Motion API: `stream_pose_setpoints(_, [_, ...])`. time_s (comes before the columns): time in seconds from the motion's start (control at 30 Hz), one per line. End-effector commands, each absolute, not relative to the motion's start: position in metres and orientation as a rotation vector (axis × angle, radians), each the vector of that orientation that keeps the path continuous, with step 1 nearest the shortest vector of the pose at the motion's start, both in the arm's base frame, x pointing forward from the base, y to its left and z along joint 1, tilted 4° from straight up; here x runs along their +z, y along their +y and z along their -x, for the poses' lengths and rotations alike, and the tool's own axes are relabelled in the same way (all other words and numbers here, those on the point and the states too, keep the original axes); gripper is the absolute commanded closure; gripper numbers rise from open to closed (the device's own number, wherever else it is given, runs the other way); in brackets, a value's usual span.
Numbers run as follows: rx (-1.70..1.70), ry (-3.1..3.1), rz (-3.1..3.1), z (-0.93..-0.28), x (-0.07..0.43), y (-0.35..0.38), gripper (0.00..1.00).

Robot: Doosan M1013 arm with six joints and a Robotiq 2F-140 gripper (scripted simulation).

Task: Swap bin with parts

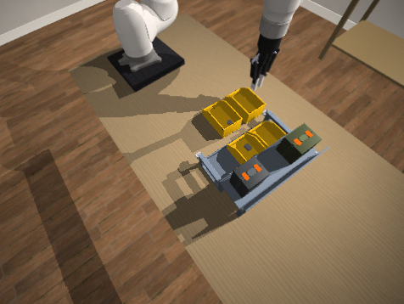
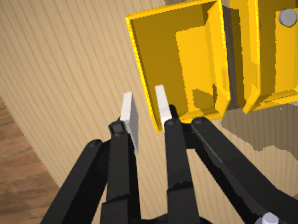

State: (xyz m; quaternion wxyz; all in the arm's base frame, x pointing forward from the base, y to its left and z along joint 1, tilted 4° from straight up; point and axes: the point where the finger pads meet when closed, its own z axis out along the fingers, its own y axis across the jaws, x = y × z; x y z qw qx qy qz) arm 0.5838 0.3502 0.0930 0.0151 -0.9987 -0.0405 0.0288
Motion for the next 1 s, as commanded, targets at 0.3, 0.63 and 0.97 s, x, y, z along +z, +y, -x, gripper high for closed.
stream_pose_setpoints(0.3, [0.09, -0.126, 3.107, -0.585, 0.108, 0.35, 0.76])
stream_pose_setpoints(0.63, [0.09, -0.126, 3.107, -0.585, 0.118, 0.35, 0.76])
stream_pose_setpoints(0.97, [0.09, -0.126, 3.107, -0.586, 0.122, 0.349, 0.76])
